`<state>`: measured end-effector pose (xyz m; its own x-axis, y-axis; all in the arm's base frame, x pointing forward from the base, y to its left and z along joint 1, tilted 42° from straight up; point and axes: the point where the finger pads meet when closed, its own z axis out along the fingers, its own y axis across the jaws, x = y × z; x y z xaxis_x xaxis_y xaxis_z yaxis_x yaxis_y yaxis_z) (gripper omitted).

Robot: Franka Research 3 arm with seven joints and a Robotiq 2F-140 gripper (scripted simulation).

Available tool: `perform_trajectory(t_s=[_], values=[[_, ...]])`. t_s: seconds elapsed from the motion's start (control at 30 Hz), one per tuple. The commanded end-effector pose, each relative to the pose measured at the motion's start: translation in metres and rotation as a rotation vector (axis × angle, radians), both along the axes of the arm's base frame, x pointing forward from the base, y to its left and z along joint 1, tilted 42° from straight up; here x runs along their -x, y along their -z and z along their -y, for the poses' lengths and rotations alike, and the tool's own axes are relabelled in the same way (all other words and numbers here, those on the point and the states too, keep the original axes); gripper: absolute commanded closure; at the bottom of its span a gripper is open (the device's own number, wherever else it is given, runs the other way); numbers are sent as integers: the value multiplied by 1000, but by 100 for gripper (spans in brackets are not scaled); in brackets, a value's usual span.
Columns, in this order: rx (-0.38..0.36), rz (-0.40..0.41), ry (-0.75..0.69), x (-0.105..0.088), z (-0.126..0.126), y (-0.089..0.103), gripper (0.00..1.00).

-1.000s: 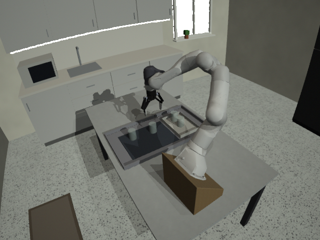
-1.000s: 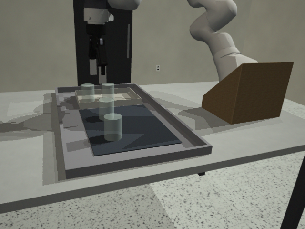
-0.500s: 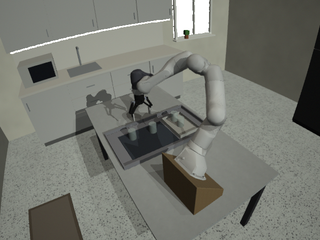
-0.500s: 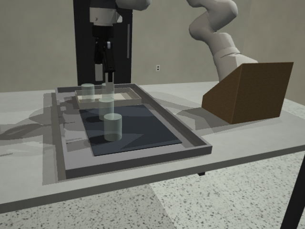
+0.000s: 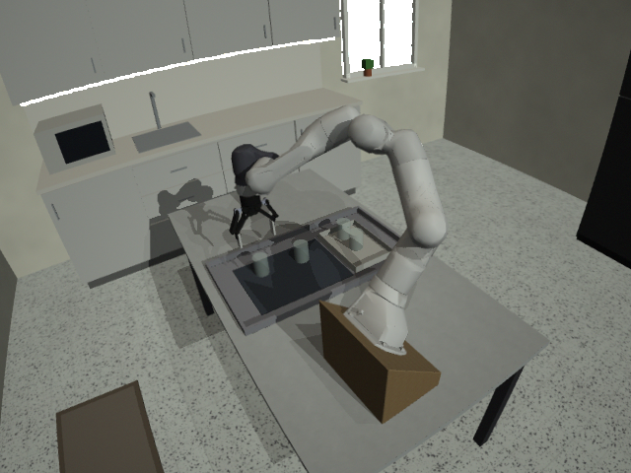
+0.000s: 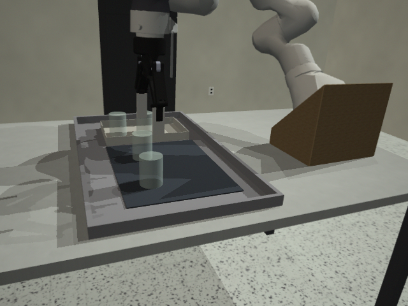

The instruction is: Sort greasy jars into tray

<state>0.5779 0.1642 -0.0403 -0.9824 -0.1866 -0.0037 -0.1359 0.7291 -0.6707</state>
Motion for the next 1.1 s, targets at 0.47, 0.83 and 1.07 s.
perform_trajectory(t_s=[0.47, 0.83, 1.07], values=[[-2, 25, 41, -7, 41, 50, 0], [-2, 25, 41, -7, 44, 53, 0], [-2, 25, 41, -8, 51, 61, 0]])
